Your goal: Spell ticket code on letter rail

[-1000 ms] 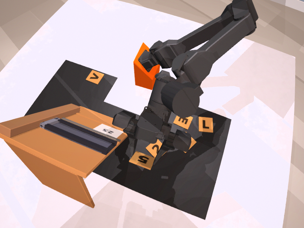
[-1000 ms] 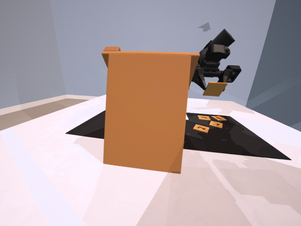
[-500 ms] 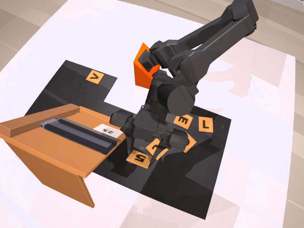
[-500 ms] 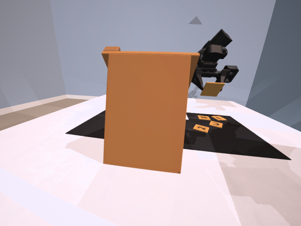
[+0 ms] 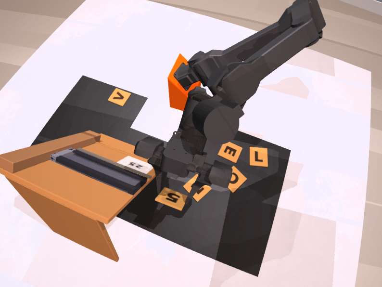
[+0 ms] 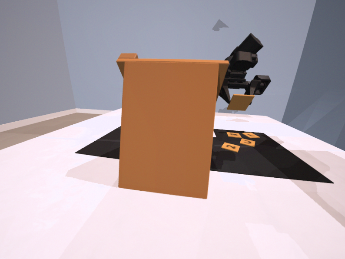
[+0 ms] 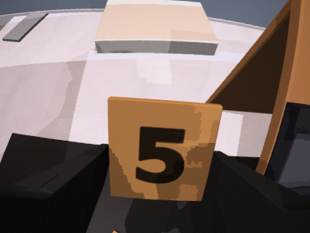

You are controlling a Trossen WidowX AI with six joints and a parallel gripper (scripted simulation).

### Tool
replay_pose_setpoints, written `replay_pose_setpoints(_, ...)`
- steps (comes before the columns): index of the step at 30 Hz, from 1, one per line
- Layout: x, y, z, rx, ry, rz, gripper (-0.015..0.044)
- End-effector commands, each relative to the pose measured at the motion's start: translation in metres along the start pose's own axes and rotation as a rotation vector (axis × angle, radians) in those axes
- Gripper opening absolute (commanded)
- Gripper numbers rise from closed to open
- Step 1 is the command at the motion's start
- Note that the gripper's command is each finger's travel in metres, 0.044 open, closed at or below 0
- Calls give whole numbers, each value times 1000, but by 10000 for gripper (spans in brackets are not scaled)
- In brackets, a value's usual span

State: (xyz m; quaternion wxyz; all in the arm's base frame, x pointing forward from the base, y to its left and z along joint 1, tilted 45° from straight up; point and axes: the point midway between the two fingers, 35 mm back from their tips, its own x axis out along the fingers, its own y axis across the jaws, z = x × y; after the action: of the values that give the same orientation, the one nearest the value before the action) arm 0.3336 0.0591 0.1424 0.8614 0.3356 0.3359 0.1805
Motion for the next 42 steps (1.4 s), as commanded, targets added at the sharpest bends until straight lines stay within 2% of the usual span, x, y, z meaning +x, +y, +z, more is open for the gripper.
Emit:
replay_pose_setpoints(1, 0, -3, -2, -2, 4, 0, 0)
replay_pose_setpoints(42, 0, -24, -1, -3, 4, -1, 0)
